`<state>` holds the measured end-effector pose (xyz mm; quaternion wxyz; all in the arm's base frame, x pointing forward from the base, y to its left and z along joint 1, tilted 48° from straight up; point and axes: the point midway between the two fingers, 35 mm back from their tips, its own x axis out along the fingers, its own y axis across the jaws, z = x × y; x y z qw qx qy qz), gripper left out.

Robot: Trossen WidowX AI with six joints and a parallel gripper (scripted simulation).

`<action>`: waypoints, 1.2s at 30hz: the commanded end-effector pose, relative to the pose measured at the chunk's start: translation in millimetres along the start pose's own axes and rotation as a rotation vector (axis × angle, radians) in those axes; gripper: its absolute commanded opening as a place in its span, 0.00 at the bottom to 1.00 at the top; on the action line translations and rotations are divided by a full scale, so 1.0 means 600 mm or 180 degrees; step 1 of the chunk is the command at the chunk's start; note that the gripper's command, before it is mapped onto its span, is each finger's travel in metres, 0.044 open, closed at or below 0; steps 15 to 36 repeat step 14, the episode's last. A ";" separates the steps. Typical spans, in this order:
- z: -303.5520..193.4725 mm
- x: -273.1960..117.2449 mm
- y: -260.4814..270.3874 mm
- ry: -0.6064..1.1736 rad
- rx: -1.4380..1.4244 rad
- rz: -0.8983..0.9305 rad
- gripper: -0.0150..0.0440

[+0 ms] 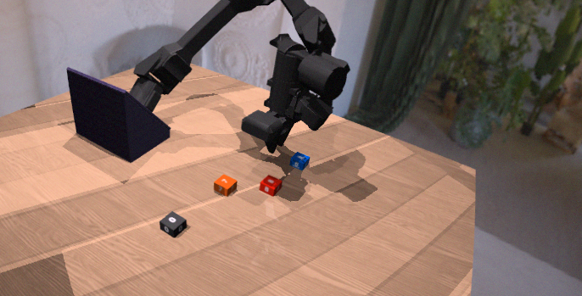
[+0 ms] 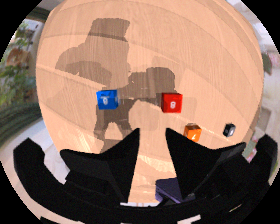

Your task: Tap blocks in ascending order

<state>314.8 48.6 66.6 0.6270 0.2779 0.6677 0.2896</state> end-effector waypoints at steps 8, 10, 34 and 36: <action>-0.121 -0.092 0.195 -0.0032 -0.0031 0.0013 0.93; -0.121 -0.092 0.195 -0.0032 -0.0031 0.0013 0.93; -0.121 -0.092 0.195 -0.0032 -0.0031 0.0013 0.93; -0.121 -0.092 0.195 -0.0032 -0.0031 0.0013 0.93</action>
